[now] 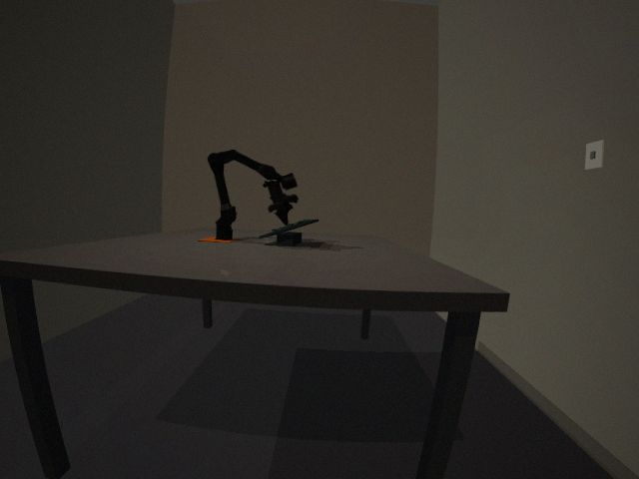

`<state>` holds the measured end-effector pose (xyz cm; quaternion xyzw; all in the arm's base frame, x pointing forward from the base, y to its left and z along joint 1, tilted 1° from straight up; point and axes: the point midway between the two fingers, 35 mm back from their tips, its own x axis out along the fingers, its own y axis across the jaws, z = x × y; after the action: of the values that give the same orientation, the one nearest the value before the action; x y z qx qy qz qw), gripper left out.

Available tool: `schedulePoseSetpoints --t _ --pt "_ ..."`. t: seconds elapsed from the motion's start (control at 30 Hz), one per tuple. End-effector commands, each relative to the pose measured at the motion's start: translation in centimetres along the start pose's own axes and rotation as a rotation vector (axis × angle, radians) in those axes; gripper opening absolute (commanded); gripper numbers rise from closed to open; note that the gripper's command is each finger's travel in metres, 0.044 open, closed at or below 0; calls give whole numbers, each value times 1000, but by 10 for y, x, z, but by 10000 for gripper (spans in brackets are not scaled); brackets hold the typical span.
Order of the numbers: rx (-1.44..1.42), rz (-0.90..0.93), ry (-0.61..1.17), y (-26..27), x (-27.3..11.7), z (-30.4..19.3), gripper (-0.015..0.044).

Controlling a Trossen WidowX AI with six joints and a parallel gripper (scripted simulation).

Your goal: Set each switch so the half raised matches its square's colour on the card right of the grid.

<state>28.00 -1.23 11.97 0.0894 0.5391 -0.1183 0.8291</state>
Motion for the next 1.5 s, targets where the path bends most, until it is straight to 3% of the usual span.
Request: schedulePoseSetpoints --t 0.0,1.47 --pt "-4 -3 -2 0 1 0 0" --pt "-4 -3 -2 -1 7 0 0"
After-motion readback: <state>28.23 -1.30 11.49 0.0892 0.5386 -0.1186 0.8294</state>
